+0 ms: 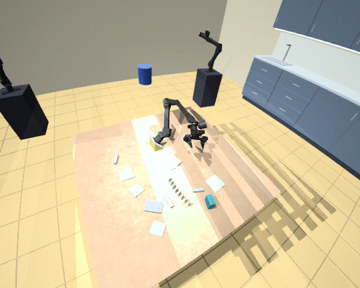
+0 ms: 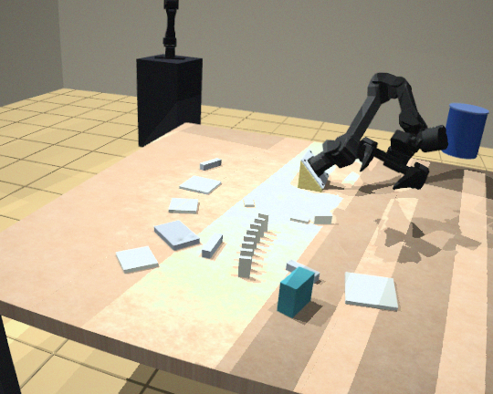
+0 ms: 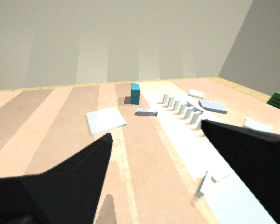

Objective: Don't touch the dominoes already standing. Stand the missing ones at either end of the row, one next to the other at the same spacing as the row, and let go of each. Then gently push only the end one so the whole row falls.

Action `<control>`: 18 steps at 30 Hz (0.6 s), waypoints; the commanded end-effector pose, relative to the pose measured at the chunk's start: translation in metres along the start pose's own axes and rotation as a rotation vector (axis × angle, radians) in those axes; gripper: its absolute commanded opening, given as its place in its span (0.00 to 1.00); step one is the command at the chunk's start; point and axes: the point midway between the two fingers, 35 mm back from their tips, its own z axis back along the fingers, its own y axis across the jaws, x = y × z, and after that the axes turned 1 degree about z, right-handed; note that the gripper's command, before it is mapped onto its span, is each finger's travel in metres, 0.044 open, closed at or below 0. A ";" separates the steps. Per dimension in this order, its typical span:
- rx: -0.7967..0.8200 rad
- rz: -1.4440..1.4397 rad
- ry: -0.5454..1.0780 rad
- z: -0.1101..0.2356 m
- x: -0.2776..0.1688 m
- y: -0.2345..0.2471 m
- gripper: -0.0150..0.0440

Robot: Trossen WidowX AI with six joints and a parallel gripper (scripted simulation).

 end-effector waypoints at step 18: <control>0.406 1.268 0.990 -0.069 -0.075 -0.109 1.00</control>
